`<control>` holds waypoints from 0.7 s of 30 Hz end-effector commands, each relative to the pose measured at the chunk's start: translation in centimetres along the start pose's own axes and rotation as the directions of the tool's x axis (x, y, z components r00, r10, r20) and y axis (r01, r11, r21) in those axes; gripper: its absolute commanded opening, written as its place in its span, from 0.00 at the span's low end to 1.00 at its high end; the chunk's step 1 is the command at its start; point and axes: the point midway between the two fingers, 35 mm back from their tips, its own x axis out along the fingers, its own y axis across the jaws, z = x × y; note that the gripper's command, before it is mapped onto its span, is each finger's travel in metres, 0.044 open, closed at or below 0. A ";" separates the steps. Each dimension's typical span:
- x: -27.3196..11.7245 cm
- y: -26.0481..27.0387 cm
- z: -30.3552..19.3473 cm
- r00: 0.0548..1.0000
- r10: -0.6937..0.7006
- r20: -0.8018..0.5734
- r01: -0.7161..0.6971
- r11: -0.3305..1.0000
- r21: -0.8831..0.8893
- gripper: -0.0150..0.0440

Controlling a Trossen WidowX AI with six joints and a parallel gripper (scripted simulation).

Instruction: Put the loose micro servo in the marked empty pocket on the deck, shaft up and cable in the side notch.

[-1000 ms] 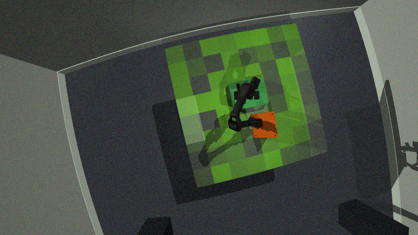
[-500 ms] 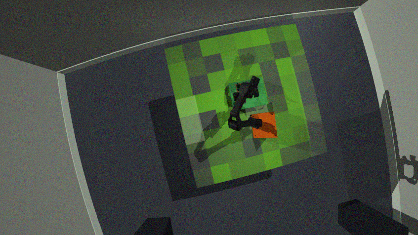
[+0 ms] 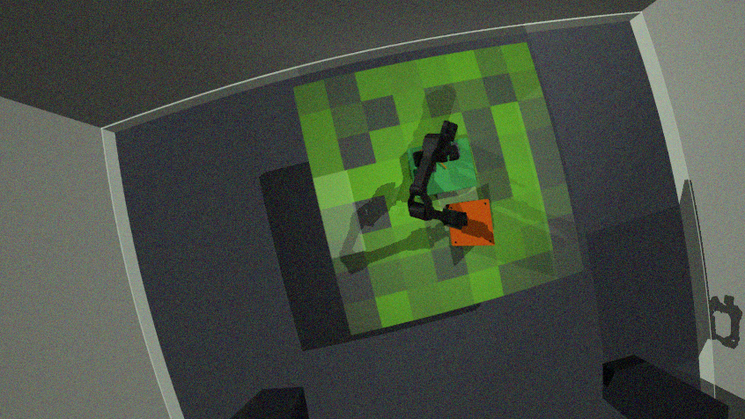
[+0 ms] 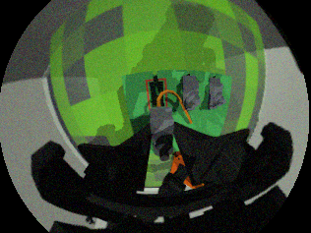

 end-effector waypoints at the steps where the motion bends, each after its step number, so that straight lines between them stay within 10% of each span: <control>1: -0.3 0.1 1.9 1.000 -0.003 0.016 0.003 1.000 -0.005 0.25; 21: 0.4 0.2 5.0 1.000 -0.003 0.017 0.003 1.000 -0.007 0.25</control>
